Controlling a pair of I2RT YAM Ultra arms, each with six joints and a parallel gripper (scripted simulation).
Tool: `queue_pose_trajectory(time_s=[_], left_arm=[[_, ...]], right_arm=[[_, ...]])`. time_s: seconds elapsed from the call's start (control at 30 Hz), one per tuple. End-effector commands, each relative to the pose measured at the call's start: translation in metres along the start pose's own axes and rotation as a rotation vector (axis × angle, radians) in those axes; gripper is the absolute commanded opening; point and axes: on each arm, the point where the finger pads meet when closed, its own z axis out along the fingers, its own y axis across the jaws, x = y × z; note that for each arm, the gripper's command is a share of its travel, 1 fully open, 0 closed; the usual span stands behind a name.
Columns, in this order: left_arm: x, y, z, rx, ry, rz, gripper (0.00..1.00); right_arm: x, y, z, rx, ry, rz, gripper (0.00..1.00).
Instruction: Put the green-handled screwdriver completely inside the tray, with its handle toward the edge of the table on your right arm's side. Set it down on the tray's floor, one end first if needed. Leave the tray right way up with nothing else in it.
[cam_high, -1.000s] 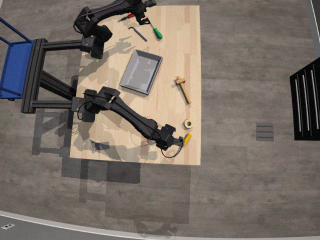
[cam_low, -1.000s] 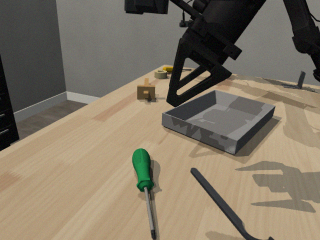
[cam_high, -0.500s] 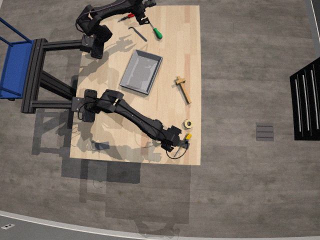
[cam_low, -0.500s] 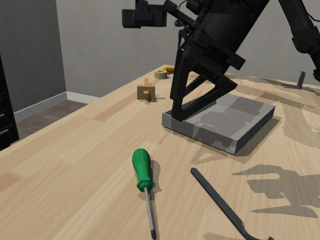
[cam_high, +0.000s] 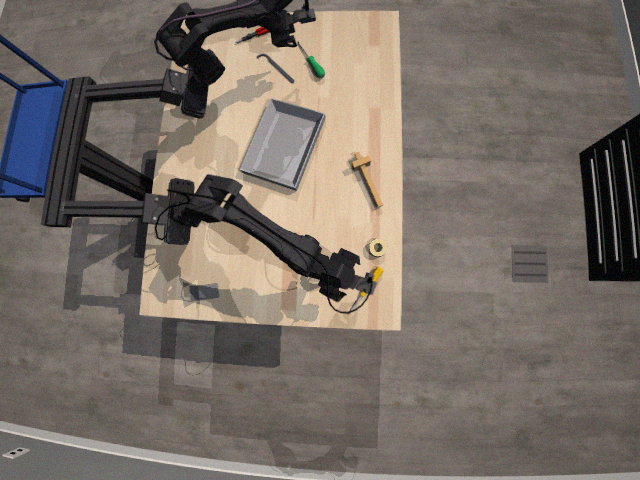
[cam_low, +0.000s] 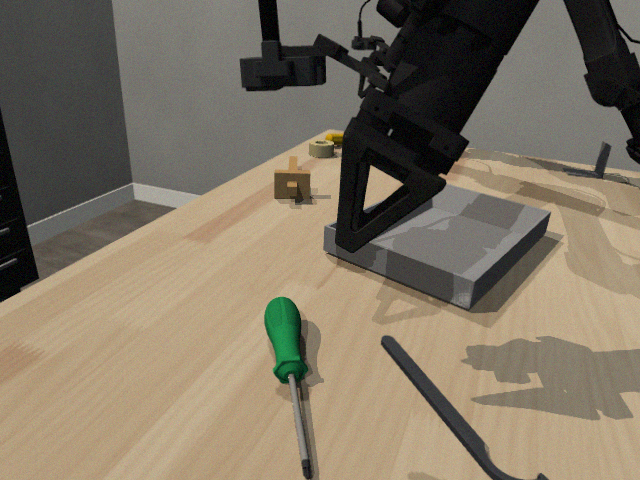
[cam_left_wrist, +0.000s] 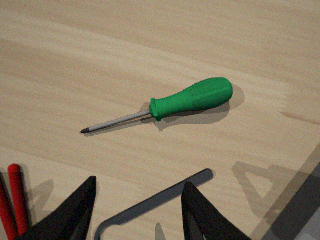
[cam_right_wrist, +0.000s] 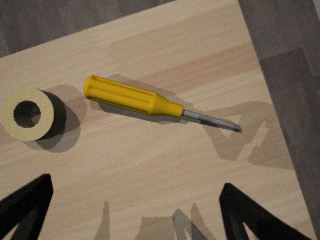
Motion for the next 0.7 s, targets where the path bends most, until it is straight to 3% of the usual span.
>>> queue_pose_trajectory(time_s=[0.0,0.07,0.53,0.67], left_arm=[[-0.009,-0.003,0.012,0.066,0.044,0.260,0.54],[-0.009,-0.003,0.012,0.066,0.044,0.260,0.54],[-0.009,-0.018,0.067,0.284,0.227,0.909,0.54],[-0.010,-0.021,0.076,0.317,0.248,0.996,0.54]], right_arm=[[-0.008,0.017,-0.027,-0.020,-0.113,-0.091,1.00],[-0.008,0.017,-0.027,-0.020,-0.113,-0.091,1.00],[0.065,0.055,-0.094,-0.080,-0.212,-0.294,1.00],[0.078,0.061,-0.105,-0.090,-0.227,-0.326,1.00]])
